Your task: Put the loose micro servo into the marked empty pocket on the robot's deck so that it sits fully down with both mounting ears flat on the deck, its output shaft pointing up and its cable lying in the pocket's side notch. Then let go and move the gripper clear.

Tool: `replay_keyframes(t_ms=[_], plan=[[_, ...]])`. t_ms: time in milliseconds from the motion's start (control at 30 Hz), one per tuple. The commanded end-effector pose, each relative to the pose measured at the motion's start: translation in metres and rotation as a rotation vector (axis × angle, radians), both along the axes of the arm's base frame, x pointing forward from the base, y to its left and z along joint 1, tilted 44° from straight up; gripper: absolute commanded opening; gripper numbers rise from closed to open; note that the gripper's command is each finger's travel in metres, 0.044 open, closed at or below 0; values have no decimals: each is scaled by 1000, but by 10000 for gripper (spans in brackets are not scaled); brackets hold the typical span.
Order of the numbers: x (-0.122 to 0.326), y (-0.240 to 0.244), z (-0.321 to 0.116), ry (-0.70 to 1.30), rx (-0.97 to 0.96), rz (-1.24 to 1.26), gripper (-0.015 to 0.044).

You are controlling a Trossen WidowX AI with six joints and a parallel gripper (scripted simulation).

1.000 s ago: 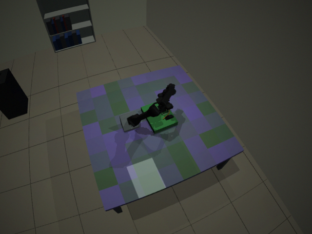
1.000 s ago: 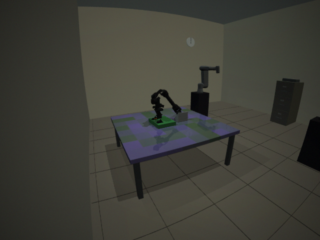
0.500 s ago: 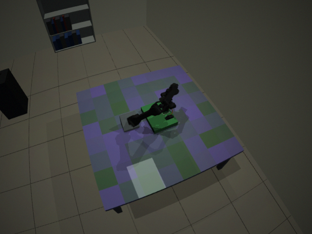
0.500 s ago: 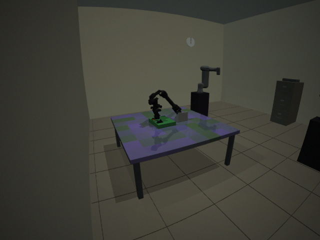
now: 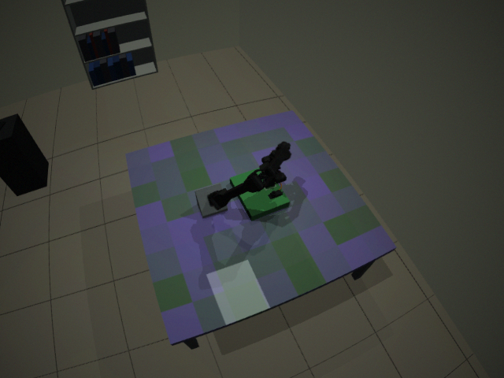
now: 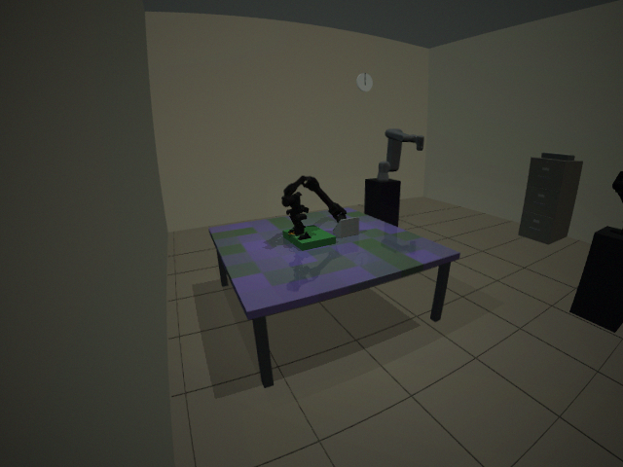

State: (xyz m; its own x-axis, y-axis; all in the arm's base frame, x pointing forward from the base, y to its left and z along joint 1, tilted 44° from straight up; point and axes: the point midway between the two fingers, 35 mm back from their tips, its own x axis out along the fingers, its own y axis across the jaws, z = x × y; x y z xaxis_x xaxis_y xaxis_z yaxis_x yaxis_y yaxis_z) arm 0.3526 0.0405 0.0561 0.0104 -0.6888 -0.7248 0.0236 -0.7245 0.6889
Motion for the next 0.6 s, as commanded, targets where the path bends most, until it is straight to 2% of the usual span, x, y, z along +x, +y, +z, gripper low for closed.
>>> replay_keyframes(t_ms=[0, 567], plan=[[1, 0, 1, -2, -4, 7, 0], [2, -6, -5, -2, -5, 7, 0]])
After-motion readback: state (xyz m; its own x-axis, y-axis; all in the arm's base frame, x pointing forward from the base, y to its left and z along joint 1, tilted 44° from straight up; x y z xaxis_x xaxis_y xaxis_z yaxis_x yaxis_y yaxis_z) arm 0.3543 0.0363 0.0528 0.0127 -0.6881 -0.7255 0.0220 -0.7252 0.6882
